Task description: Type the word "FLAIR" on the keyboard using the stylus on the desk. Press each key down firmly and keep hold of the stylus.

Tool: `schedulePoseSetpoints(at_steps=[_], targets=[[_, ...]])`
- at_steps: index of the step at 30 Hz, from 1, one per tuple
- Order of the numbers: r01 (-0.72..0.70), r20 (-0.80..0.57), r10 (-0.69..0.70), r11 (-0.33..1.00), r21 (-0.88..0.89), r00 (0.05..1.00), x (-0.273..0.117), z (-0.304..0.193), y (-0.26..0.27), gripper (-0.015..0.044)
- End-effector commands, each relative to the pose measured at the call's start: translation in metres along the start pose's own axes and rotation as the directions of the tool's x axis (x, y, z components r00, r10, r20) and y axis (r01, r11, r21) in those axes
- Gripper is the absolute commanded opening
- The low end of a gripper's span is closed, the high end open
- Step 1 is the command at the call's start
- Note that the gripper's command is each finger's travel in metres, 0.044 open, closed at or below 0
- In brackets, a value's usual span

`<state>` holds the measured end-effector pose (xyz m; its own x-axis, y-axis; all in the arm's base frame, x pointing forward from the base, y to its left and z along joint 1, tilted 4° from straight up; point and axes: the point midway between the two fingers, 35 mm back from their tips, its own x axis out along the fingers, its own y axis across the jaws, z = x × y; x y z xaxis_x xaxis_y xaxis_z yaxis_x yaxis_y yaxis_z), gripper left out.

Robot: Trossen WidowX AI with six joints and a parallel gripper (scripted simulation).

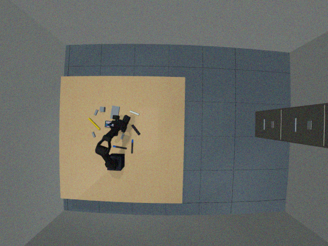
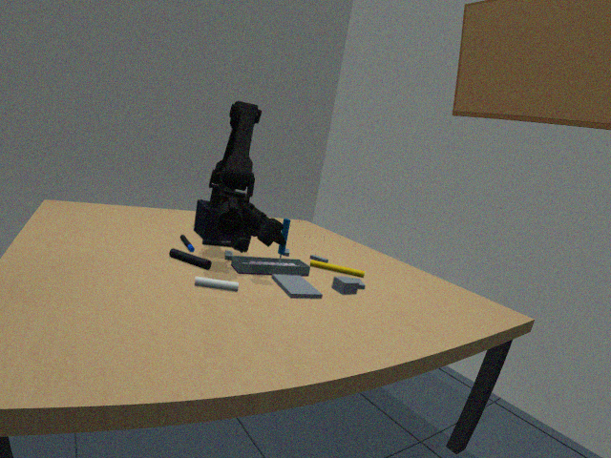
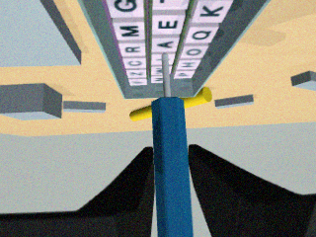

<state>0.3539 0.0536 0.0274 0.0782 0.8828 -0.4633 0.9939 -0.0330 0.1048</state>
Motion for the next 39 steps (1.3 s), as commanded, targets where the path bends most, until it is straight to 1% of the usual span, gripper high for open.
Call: schedulePoseSetpoints(at_steps=[1, 31, 39], targets=[[0.001, -0.004, -0.001, 1.000, 0.009, 1.000, 0.001, 0.002, -0.001, 0.0081], [0.001, -0.004, -0.001, 1.000, 0.009, 1.000, 0.005, 0.007, -0.001, 0.0081], [0.001, -0.004, -0.001, 1.000, 0.009, 1.000, -0.010, -0.019, 0.000, 0.0081]])
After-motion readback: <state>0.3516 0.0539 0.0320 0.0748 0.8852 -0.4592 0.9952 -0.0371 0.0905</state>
